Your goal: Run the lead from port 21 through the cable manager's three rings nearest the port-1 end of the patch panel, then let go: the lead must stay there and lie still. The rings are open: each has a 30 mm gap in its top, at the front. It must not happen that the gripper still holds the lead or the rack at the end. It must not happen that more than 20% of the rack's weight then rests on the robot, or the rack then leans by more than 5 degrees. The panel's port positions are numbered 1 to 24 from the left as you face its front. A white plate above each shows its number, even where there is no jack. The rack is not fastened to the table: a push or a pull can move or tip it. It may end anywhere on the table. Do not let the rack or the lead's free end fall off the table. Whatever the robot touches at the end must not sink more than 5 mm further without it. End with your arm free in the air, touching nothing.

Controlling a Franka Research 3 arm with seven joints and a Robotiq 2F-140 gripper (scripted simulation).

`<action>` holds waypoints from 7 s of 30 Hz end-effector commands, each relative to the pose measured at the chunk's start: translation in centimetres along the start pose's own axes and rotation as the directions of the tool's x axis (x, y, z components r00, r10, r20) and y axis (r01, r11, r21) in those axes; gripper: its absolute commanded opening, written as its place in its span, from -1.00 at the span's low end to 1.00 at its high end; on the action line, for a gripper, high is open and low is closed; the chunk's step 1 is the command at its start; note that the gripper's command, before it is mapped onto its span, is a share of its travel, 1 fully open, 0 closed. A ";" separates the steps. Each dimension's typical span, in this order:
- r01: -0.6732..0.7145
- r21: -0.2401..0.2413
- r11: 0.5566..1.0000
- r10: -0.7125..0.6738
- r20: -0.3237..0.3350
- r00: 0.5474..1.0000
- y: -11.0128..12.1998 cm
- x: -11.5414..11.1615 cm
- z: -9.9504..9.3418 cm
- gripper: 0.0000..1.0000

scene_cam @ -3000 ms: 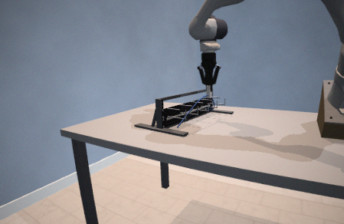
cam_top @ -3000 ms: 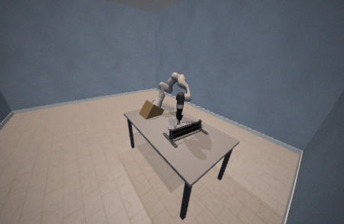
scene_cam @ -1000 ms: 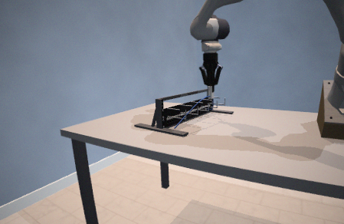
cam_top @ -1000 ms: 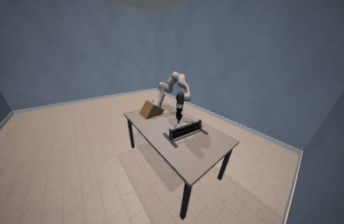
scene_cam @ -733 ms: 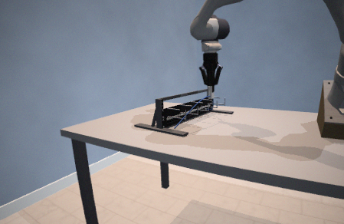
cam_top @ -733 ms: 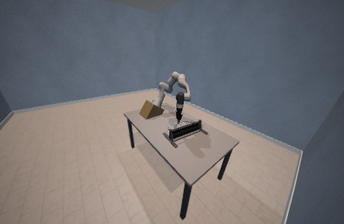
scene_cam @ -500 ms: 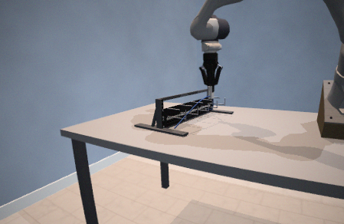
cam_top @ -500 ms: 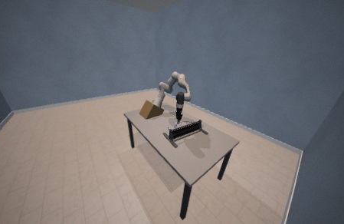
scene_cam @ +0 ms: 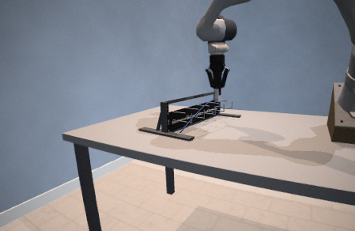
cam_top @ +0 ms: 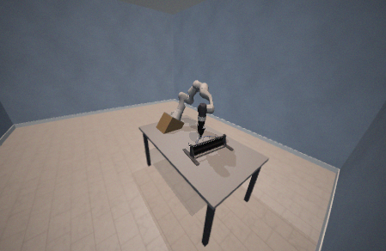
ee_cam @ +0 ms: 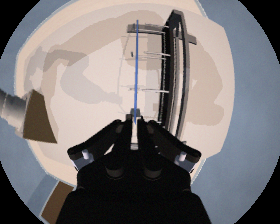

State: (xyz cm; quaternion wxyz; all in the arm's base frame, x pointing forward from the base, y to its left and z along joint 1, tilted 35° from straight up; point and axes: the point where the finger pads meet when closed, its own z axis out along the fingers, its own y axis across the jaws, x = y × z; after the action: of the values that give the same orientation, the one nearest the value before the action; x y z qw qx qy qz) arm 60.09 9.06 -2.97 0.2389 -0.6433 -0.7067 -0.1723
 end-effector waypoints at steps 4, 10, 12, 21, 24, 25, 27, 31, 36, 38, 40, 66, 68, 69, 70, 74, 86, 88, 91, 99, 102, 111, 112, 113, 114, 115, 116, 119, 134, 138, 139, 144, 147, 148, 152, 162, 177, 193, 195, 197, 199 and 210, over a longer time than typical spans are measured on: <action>-0.003 -0.002 1.000 0.003 -0.006 1.000 0.2 0.7 0.2 -1.00; -0.003 -0.002 1.000 0.003 -0.006 1.000 0.2 0.7 0.5 -1.00; -0.003 -0.002 1.000 0.003 -0.006 1.000 0.2 0.7 0.7 -1.00; -0.003 -0.002 1.000 0.003 -0.006 1.000 0.2 0.7 1.6 -1.00; -0.003 -0.002 1.000 0.003 -0.006 1.000 0.2 0.7 2.0 -1.00; -0.003 -0.002 1.000 0.003 -0.006 1.000 0.2 0.7 2.0 -1.00; -0.003 -0.002 1.000 0.003 -0.006 1.000 0.2 0.7 2.1 -1.00; -0.003 -0.002 1.000 0.003 -0.006 1.000 0.2 0.7 2.6 -1.00; -0.003 -0.002 1.000 0.003 -0.006 1.000 0.2 0.7 3.2 -1.00; -0.003 -0.002 1.000 0.003 -0.006 1.000 0.2 0.7 3.4 -1.00; -0.003 -0.002 1.000 0.003 -0.006 1.000 0.2 0.7 3.6 -1.00; -0.003 -0.002 1.000 0.003 -0.006 1.000 0.2 0.7 5.3 -1.00; -0.003 -0.002 1.000 0.003 -0.006 1.000 0.2 0.7 5.3 -1.00; -0.003 -0.002 1.000 0.003 -0.006 1.000 0.2 0.7 5.3 -1.00; -0.003 -0.002 1.000 0.003 -0.006 1.000 0.2 0.7 5.4 -1.00; -0.003 -0.002 1.000 0.003 -0.006 1.000 0.2 0.7 5.4 -1.00; -0.003 -0.002 1.000 0.003 -0.006 1.000 0.2 0.7 5.4 -1.00; -0.003 -0.002 1.000 0.003 -0.006 1.000 0.3 0.7 5.4 -1.00; -0.003 -0.002 1.000 0.003 -0.006 1.000 0.4 0.7 5.4 -1.00; -0.003 -0.002 1.000 0.003 -0.006 1.000 1.0 0.7 5.4 -1.00; -0.003 -0.002 1.000 0.003 -0.006 1.000 1.4 0.7 5.4 -1.00; -0.003 -0.002 1.000 0.003 -0.006 1.000 2.5 0.7 5.4 -1.00; -0.003 -0.002 1.000 0.003 -0.006 1.000 2.7 0.7 5.4 -1.00; -0.003 -0.002 1.000 0.003 -0.006 1.000 2.8 0.7 5.4 -1.00; -0.003 -0.002 1.000 0.003 -0.006 1.000 3.0 0.7 5.4 -1.00; -0.003 -0.002 1.000 0.003 -0.006 1.000 3.1 0.7 5.4 -1.00; -0.003 -0.002 1.000 0.003 -0.006 1.000 3.3 0.7 5.4 -1.00; -0.003 -0.002 1.000 0.003 -0.006 1.000 3.7 0.7 5.4 -1.00; -0.003 -0.002 1.000 0.003 -0.006 1.000 4.2 0.7 5.4 -1.00; -0.003 -0.002 1.000 0.003 -0.006 1.000 4.2 0.7 5.4 -1.00; -0.003 -0.002 1.000 0.003 -0.006 1.000 4.2 0.7 5.4 -1.00; -0.003 -0.002 1.000 0.003 -0.006 1.000 4.2 0.7 5.4 -1.00; -0.003 -0.002 1.000 0.003 -0.006 1.000 4.2 0.7 5.4 -1.00; -0.003 -0.002 1.000 0.003 -0.006 1.000 4.2 0.7 5.4 -1.00; -0.003 -0.002 1.000 0.003 -0.006 1.000 4.2 0.7 5.4 -0.60; -0.003 -0.002 1.000 0.003 -0.006 1.000 4.2 0.7 5.4 -0.60; -0.003 -0.002 1.000 0.003 -0.006 1.000 4.2 0.7 5.4 -0.60; -0.003 -0.002 1.000 0.003 -0.006 1.000 4.2 0.7 5.1 -0.60; -0.003 -0.002 1.000 0.003 -0.006 1.000 4.2 0.7 5.0 -0.60; -0.003 -0.002 1.000 0.003 -0.006 1.000 4.2 0.7 4.8 -0.60; -0.003 -0.002 1.000 0.003 -0.006 1.000 4.2 0.7 4.5 -0.60; -0.003 -0.002 1.000 0.003 -0.006 1.000 4.2 0.7 1.1 -0.60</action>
State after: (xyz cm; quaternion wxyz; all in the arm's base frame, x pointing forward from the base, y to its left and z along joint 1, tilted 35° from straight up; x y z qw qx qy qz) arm 64.29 11.31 -4.54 0.2359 -0.6420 -0.7075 -0.1781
